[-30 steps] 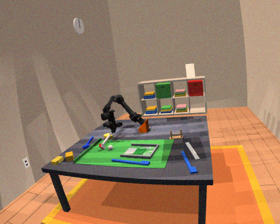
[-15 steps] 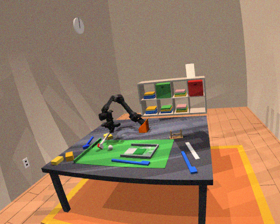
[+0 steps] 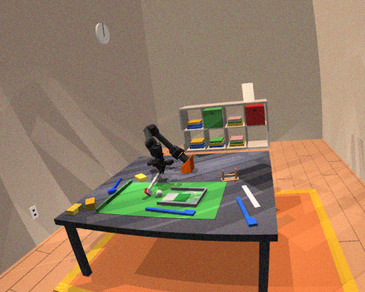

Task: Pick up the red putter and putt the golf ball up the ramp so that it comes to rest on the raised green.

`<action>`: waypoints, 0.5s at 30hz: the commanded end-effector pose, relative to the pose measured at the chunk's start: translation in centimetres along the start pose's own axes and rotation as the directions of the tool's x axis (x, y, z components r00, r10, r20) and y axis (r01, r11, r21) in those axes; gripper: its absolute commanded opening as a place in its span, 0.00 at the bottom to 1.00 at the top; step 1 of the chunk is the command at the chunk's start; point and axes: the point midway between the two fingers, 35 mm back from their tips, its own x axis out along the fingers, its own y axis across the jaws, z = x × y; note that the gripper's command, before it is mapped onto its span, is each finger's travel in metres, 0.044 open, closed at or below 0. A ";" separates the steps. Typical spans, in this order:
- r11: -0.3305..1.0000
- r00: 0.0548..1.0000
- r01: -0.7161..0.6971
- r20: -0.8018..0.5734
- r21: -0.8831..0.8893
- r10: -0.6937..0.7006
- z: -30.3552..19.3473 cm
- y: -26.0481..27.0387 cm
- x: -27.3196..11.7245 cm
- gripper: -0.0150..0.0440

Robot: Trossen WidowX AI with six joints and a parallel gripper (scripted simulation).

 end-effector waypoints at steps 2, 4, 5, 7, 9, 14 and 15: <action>1.000 1.000 0.010 0.003 0.017 -0.010 0.0 0.2 -0.7 0.25; 1.000 1.000 0.009 0.003 0.016 -0.009 0.0 0.3 -1.5 0.25; 1.000 1.000 0.008 0.003 0.016 -0.008 0.0 0.3 -2.0 0.25; 1.000 1.000 0.007 0.003 0.016 -0.007 0.1 0.3 -3.1 0.25; 1.000 1.000 0.008 0.003 0.016 -0.008 0.0 0.3 -4.1 0.25; 1.000 1.000 0.010 0.002 0.016 -0.010 -0.1 0.3 -5.9 0.25; 1.000 1.000 0.011 0.000 0.007 -0.011 -0.2 0.3 -5.1 0.25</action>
